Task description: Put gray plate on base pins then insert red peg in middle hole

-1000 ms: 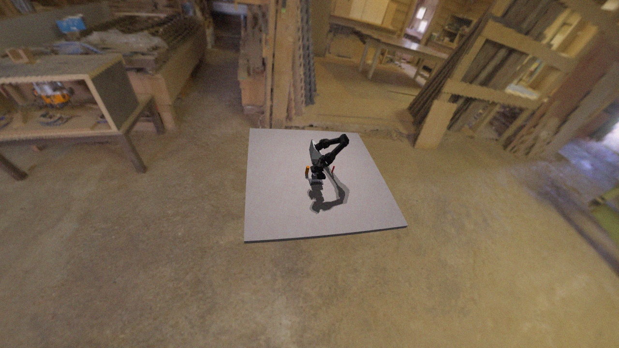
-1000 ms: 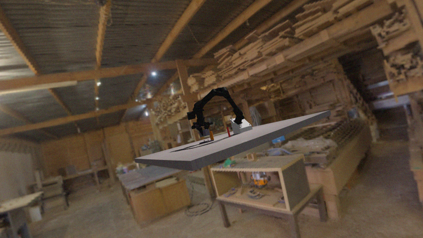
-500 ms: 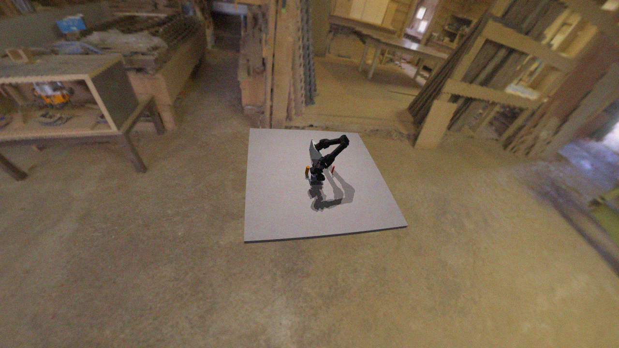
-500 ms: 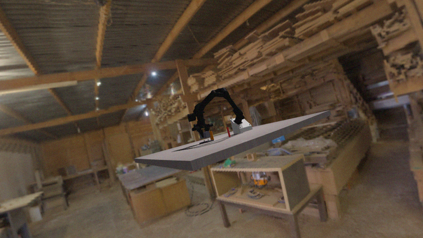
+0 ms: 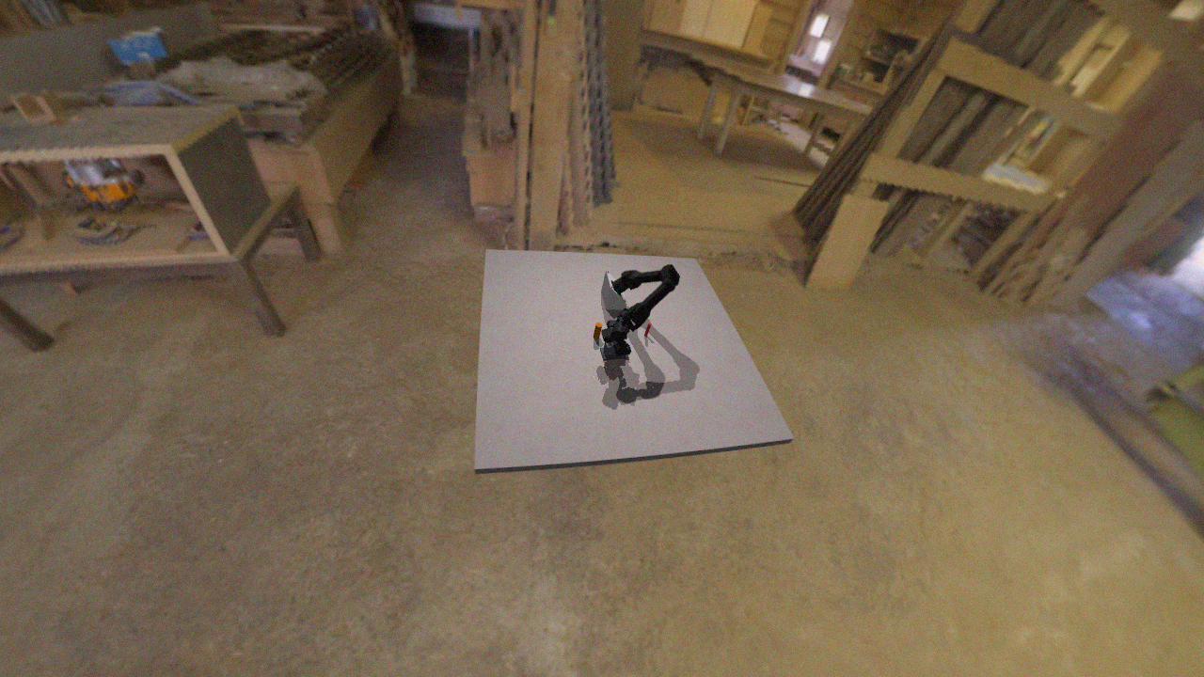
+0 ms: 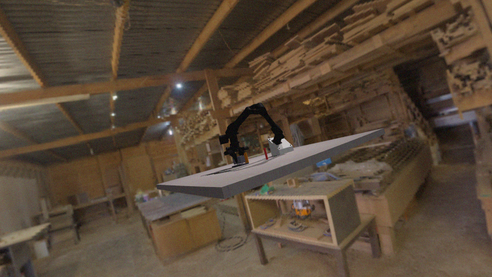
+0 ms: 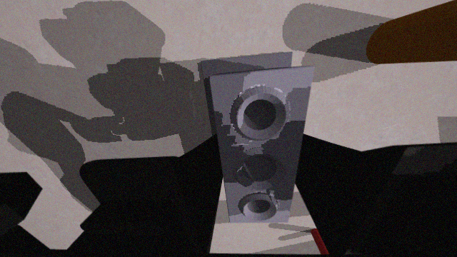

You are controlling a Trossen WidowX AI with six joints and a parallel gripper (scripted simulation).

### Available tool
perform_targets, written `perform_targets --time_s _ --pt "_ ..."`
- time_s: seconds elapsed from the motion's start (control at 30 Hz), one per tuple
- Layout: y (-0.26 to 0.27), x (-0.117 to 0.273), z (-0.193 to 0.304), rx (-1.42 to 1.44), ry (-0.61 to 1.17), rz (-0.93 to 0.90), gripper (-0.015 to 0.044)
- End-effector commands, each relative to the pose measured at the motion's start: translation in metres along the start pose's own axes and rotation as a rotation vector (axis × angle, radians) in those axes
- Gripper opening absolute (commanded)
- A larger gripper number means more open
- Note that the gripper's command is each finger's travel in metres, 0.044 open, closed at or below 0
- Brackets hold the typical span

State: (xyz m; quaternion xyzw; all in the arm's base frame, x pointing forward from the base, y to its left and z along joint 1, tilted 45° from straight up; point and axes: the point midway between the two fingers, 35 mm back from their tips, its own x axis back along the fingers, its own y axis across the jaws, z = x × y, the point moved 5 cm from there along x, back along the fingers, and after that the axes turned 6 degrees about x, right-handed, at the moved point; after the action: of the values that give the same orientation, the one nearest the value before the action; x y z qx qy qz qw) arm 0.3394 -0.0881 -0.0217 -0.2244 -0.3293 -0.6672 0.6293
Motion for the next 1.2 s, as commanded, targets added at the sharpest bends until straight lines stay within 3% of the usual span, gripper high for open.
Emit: perform_targets --time_s 0.0,0.13,0.7,0.87,1.07,1.17 --pt "0.0 0.001 0.0 0.001 -0.001 -0.002 0.0" --pt "0.0 0.001 0.0 0.001 -0.001 -0.002 0.0" --pt "0.0 0.001 0.0 0.001 -0.001 -0.002 0.044" --pt "0.002 0.011 -0.002 0.0 -0.003 -0.002 0.044" --pt "0.002 0.108 -0.003 -0.005 -0.002 -0.002 0.044" --pt "0.001 0.119 -0.003 -0.005 0.0 -0.002 0.044"
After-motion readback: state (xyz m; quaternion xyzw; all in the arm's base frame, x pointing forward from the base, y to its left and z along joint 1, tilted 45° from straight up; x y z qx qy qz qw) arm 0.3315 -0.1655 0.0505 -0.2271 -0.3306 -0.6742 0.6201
